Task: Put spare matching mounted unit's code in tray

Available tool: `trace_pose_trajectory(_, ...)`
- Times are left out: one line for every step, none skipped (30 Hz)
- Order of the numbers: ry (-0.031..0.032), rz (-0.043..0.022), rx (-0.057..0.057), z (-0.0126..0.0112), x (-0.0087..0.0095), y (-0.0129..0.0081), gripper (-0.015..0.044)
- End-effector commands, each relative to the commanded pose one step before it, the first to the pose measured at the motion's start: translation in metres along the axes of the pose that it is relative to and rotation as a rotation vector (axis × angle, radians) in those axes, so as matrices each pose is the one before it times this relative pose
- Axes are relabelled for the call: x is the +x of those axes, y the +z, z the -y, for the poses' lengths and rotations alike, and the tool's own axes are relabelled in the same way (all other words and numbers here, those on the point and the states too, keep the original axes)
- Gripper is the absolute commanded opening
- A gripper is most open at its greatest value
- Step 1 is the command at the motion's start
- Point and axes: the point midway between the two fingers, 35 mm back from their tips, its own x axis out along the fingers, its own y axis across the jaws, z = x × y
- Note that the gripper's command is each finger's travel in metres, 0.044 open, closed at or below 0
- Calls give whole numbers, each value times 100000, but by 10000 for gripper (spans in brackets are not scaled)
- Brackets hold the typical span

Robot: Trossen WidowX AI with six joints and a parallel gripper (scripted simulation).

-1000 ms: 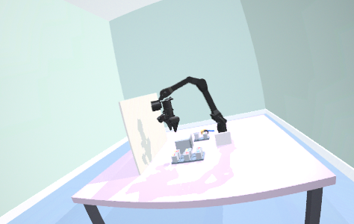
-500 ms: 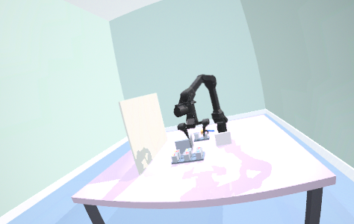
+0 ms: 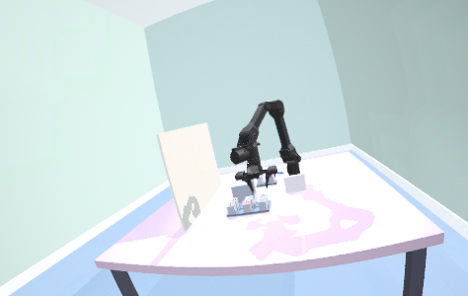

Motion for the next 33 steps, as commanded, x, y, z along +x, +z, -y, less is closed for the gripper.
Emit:
trace_pose_trajectory(-86,90,-342,53,167,7,300)
trace_pose_trajectory(0,0,0,5,54,7,300)
trace_pose_trajectory(0,0,0,7,81,10,300)
trace_pose_trajectory(0,0,0,9,108,13,300)
trace_pose_trajectory(-1,1,0,11,135,15,300)
trace_pose_trajectory(-1,1,0,12,157,17,300)
trace_pose_trajectory(-1,1,0,12,165,17,300)
trace_pose_trajectory(-1,0,0,12,166,17,300)
trace_pose_trajectory(0,0,0,11,166,16,300)
trace_pose_trajectory(0,0,0,11,166,15,300)
trace_pose_trajectory(0,0,0,9,166,9,300)
trace_pose_trajectory(0,0,0,8,166,8,300)
trace_pose_trajectory(0,0,0,8,166,8,300)
trace_pose_trajectory(0,0,0,7,166,7,300)
trace_pose_trajectory(0,0,0,7,166,6,300)
trace_pose_trajectory(0,0,0,6,165,5,300)
trace_pose_trajectory(0,-1,0,5,165,4,300)
trace_pose_trajectory(0,-1,0,5,165,3,300)
trace_pose_trajectory(0,-1,0,4,165,2,300)
trace_pose_trajectory(0,-1,0,3,164,1,300)
trace_pose_trajectory(0,-1,0,3,164,0,300)
trace_pose_trajectory(0,-1,0,2,164,0,300)
trace_pose_trajectory(0,-1,0,1,164,-1,300)
trace_pose_trajectory(0,-1,0,1,163,-2,300)
trace_pose_trajectory(0,-1,0,0,169,-3,300)
trace_pose_trajectory(1,-1,0,-1,169,-4,300)
trace_pose_trajectory(1,-1,0,-1,168,-5,300)
trace_pose_trajectory(1,-1,0,-2,168,-6,300)
trace_pose_trajectory(1,-1,0,-3,168,-7,300)
trace_pose_trajectory(1,-2,0,-3,167,-8,300)
trace_pose_trajectory(1,-2,0,-4,167,-9,300)
trace_pose_trajectory(1,-2,0,-5,167,-10,300)
trace_pose_trajectory(1,-2,0,-5,166,-11,300)
